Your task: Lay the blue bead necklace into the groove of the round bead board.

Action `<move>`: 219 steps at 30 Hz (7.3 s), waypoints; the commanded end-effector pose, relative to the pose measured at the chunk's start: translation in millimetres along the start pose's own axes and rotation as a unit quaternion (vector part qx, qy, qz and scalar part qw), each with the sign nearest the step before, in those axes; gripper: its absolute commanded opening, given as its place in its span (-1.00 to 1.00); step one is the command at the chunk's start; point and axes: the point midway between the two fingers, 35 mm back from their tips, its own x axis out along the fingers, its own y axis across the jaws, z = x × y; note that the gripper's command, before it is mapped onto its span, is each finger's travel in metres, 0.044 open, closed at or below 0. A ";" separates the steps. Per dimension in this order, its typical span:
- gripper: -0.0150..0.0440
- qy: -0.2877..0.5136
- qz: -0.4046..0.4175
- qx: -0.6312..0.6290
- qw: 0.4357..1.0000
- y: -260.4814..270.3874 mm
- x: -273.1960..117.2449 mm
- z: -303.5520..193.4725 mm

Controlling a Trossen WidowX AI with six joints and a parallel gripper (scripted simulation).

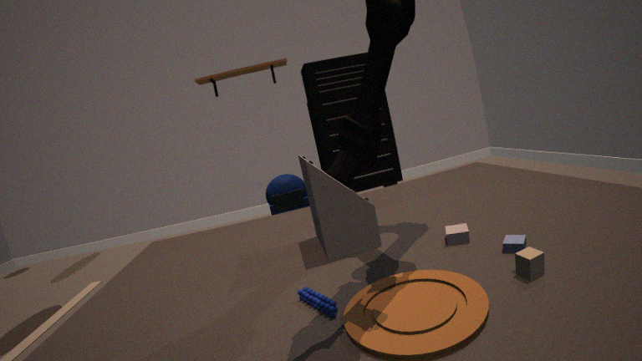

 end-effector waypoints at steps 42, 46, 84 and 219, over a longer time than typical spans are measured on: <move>0.36 0.015 0.432 0.077 0.898 317.1 -63.0 -46.7; 0.36 0.018 0.469 0.089 0.879 341.8 -80.3 -49.2; 0.36 0.065 0.724 0.214 0.653 487.1 -274.6 -48.7; -0.49 0.064 0.724 0.211 0.653 517.7 -276.3 -41.4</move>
